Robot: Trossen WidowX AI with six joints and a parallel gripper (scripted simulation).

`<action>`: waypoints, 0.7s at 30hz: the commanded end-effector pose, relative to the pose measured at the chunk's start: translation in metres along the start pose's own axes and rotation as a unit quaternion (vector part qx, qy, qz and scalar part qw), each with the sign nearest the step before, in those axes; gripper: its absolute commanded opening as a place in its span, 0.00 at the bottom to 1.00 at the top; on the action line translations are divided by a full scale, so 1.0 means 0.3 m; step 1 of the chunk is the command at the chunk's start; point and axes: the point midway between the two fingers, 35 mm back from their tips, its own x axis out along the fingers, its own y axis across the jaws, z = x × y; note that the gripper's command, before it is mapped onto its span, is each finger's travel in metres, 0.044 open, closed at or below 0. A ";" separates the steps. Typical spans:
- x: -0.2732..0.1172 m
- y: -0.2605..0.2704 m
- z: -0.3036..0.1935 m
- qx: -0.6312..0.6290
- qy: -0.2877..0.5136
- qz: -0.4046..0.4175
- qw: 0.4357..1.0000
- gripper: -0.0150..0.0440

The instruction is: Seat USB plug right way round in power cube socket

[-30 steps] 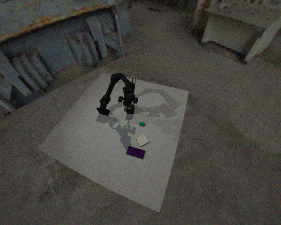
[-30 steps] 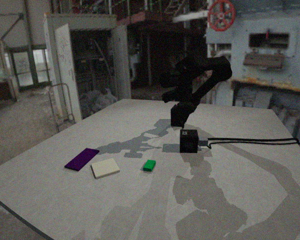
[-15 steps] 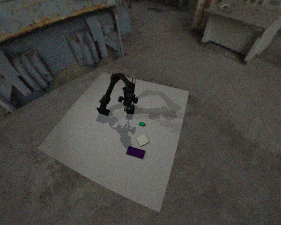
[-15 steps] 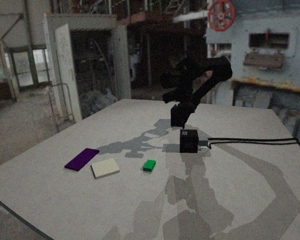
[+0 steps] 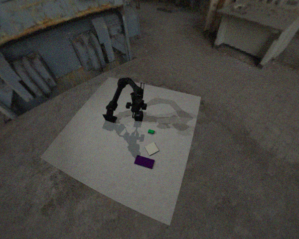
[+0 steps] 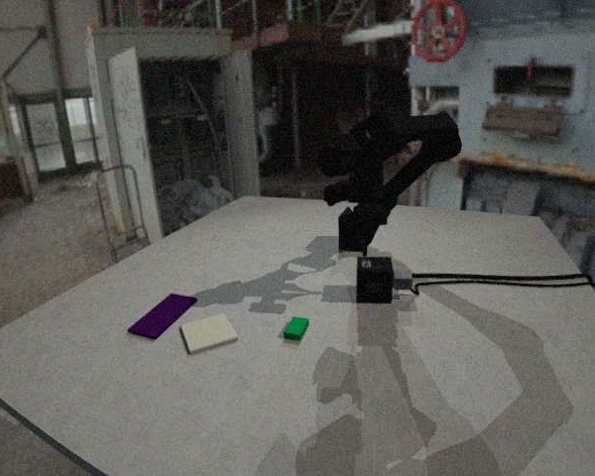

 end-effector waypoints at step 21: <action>0.009 -0.001 -0.016 0.001 0.001 0.003 1.000 0.25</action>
